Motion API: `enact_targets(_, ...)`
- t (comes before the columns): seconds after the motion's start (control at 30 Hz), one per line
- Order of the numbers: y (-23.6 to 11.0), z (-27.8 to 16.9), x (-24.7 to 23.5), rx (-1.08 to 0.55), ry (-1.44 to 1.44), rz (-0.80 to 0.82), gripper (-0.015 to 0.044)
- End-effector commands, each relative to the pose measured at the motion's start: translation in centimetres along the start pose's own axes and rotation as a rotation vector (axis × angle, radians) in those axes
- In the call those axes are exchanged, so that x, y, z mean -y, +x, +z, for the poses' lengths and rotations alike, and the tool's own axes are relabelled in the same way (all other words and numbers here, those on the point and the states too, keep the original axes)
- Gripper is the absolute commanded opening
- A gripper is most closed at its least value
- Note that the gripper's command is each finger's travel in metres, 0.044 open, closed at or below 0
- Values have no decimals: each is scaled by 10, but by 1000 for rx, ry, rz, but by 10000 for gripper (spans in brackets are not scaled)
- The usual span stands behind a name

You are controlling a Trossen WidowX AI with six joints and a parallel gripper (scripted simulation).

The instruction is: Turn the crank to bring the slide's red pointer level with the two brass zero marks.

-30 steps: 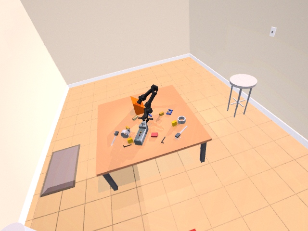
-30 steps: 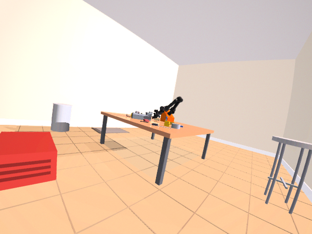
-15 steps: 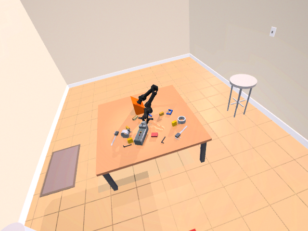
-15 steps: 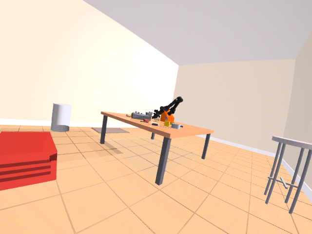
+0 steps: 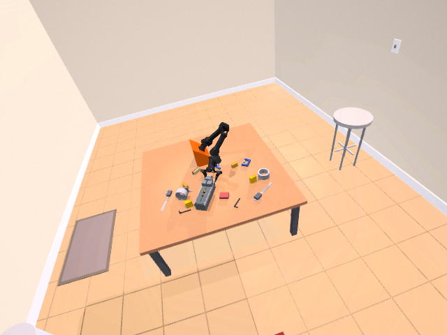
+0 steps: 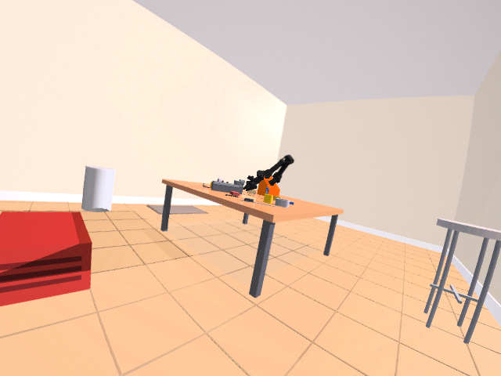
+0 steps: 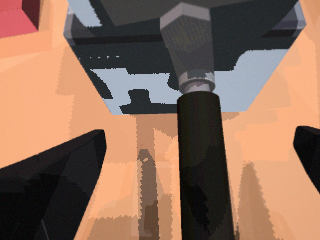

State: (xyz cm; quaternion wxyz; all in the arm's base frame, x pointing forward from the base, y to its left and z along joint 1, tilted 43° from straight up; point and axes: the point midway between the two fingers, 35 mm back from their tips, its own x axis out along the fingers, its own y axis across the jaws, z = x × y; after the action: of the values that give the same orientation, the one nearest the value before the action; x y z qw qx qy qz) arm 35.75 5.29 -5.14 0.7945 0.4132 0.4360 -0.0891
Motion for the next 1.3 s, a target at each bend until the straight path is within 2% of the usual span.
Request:
enact_targets(0.0, -9, 11, -2, 5, -2, 7, 440)
enact_targets(0.4, -39, 43, -2, 6, -3, 5, 440)
enact_targets(0.8, -111, 114, 1, 12, -1, 0, 440)
enact_targets(0.93, -108, 121, 0, 8, -17, 10, 440)
enact_targets(1.27, -76, 161, 1, -11, -126, 82, 440)
